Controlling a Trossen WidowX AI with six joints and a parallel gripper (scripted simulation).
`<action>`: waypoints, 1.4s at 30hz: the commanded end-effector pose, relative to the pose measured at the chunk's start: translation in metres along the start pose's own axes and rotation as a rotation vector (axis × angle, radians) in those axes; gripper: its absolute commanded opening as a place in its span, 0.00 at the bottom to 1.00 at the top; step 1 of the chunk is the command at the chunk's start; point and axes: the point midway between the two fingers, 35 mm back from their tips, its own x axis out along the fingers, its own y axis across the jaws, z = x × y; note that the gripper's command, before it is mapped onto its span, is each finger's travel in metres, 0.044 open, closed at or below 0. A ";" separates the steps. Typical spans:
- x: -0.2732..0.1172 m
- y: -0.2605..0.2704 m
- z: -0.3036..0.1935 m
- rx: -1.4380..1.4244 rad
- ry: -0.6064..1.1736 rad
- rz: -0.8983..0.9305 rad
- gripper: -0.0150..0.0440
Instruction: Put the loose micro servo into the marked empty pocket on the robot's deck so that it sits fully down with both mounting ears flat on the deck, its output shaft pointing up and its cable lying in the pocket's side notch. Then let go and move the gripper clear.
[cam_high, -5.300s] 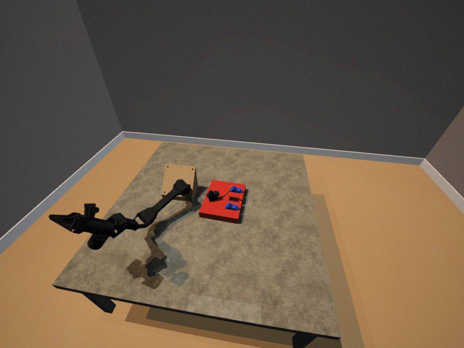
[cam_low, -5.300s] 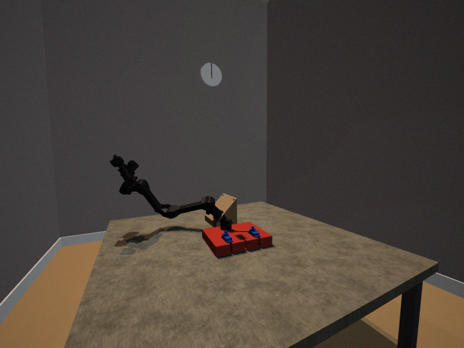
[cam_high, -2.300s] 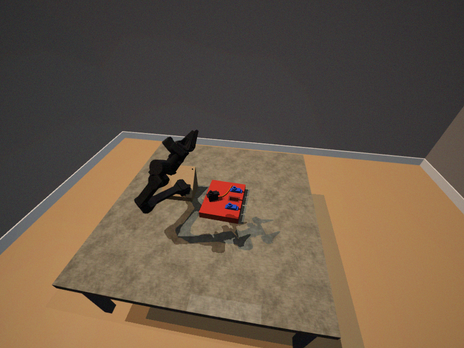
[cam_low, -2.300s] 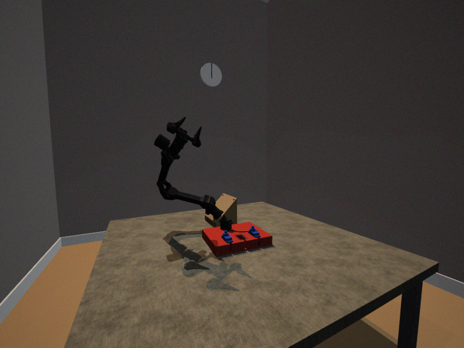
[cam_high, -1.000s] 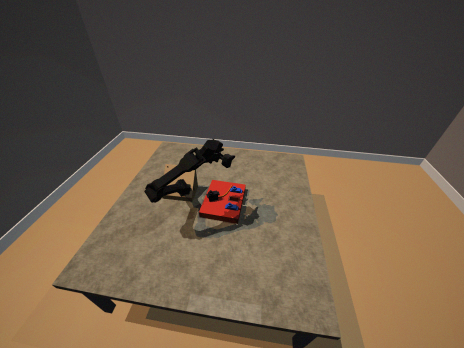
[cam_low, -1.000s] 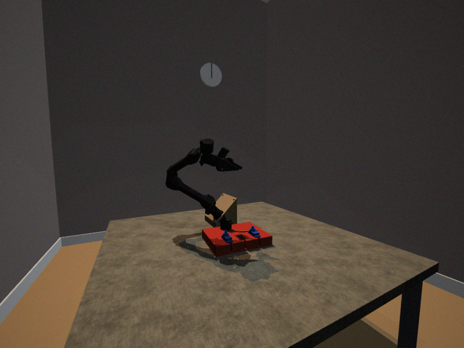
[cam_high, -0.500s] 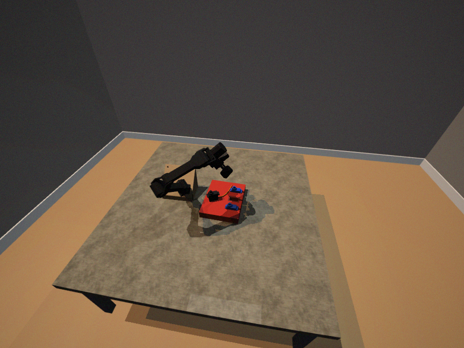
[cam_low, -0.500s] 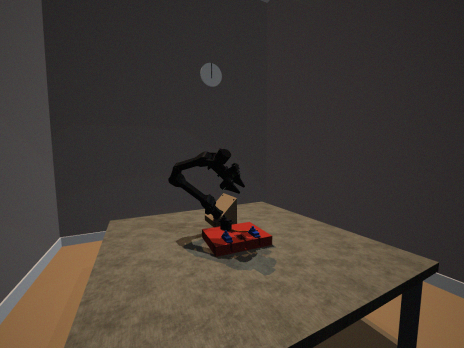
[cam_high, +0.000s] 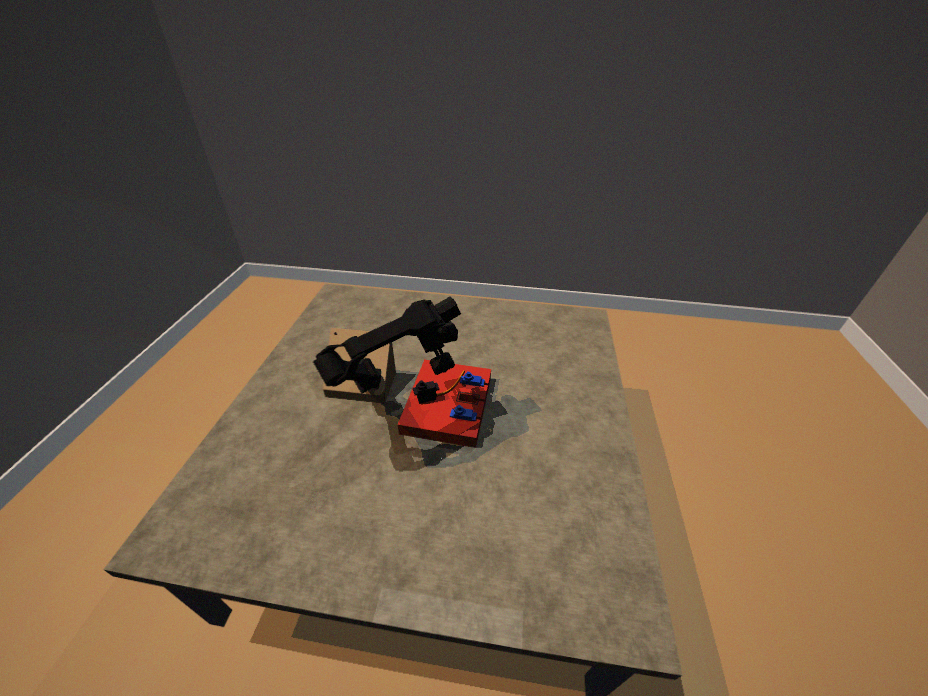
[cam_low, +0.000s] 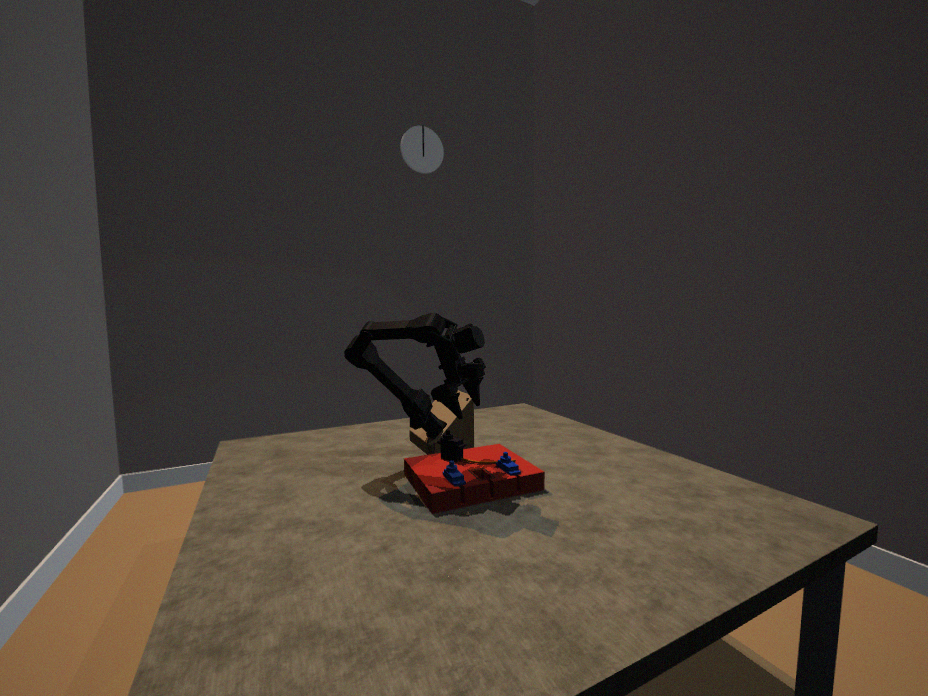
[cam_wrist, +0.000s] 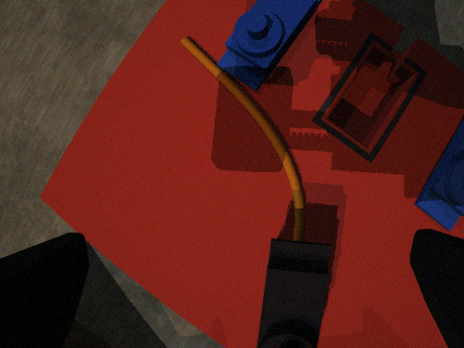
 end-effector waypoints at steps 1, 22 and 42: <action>0.018 -0.005 -0.021 0.039 0.150 -0.082 1.00; 0.050 -0.017 -0.045 0.077 0.290 -0.184 1.00; 0.072 -0.021 -0.052 0.078 0.290 -0.185 1.00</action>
